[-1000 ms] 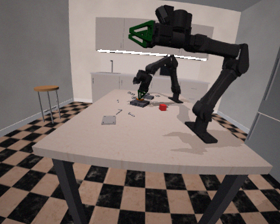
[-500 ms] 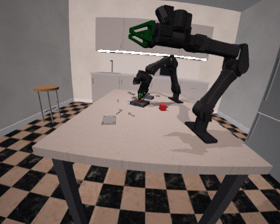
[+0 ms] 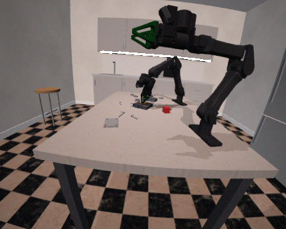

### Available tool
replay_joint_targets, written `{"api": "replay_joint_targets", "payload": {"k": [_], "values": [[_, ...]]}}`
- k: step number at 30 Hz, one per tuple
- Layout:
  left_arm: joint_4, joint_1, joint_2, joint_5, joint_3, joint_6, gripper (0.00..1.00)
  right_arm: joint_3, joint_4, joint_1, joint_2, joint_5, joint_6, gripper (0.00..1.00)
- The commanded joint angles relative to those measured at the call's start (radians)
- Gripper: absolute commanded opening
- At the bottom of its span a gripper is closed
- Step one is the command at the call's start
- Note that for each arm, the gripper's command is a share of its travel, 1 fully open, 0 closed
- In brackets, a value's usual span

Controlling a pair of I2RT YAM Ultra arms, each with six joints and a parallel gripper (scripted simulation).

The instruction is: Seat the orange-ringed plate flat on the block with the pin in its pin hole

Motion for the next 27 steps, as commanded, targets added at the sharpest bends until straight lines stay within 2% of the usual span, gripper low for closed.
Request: {"api": "replay_joint_targets", "payload": {"k": [1, 4, 6, 11, 13, 15, 16, 27], "values": [[0.017, -0.003, -0.010, -0.006, 0.036, 0.007, 0.77, 0.012, 0.026, 0.007, -0.038, 0.014, -0.004, 0.00], [0.017, -0.003, -0.010, -0.006, 0.036, 0.007, 0.77, -0.025, 0.028, 0.007, -0.032, 0.014, -0.005, 0.00], [0.017, -0.003, -0.010, -0.006, 0.036, 0.007, 0.77, 0.020, 0.031, 0.008, -0.017, 0.013, -0.005, 0.00], [0.017, -0.003, -0.010, -0.006, 0.036, 0.007, 0.77, 0.002, 0.031, 0.009, -0.013, 0.013, -0.005, 0.00], [0.017, -0.003, -0.010, -0.006, 0.036, 0.007, 0.77, -0.035, 0.038, 0.012, 0.003, 0.013, -0.003, 0.00], [0.017, -0.003, -0.010, -0.006, 0.036, 0.007, 0.77, 0.020, 0.033, 0.007, 0.000, 0.013, -0.004, 0.00], [0.017, -0.003, -0.010, -0.006, 0.036, 0.007, 0.77, 0.020, 0.035, 0.011, -0.030, 0.015, -0.004, 0.78], [0.017, -0.003, -0.010, -0.006, 0.036, 0.007, 0.77, 0.019, 0.024, 0.005, -0.038, 0.015, -0.004, 0.78]]}}
